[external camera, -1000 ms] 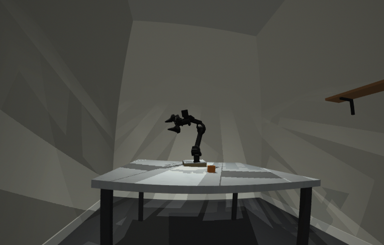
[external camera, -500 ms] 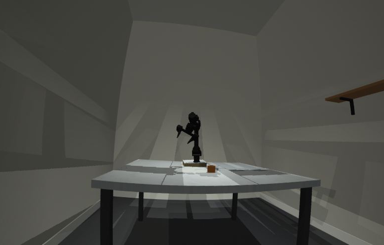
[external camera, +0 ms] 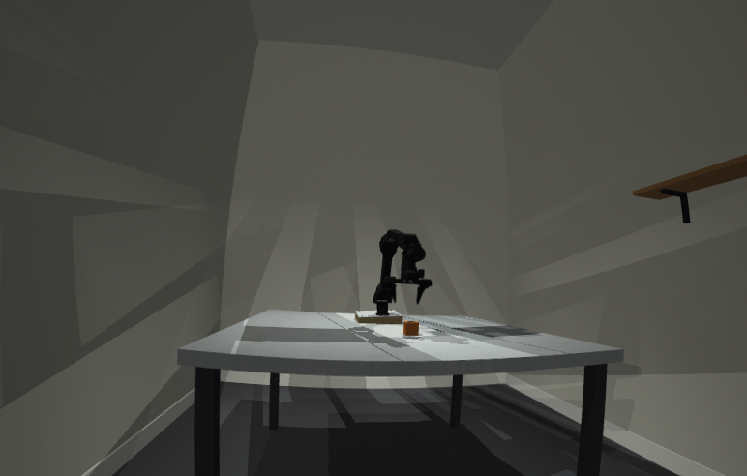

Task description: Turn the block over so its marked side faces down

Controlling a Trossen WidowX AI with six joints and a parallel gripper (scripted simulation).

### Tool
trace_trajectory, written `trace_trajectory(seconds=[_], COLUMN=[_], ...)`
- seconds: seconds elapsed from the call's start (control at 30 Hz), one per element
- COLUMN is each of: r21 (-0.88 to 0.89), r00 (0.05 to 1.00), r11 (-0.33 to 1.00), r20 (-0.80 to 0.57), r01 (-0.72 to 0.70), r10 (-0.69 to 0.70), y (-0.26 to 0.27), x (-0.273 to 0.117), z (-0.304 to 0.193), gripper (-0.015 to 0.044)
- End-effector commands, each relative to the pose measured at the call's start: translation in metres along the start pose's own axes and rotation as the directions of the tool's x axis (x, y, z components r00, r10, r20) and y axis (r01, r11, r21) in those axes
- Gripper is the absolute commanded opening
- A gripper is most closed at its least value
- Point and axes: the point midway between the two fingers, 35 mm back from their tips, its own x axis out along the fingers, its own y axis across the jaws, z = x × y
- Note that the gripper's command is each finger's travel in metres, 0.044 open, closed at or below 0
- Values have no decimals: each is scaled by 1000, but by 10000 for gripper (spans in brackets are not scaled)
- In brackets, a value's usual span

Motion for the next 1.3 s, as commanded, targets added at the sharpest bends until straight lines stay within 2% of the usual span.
trace_trajectory(seconds=[0.0, 0.13, 0.27, 1.27], r21=[16, 16, 16, 13], r00=[997, 997, 997, 997], r11=[999, 999, 999, 999], r20=[-75, -75, -75, -75], r01=[-36, -36, -35, -34], r10=[37, 37, 36, 35], y=[23, 23, 24, 25], x=[7, 9, 40, 84], z=[-4, -4, -7, -10], gripper=[440, 440, 440, 440])
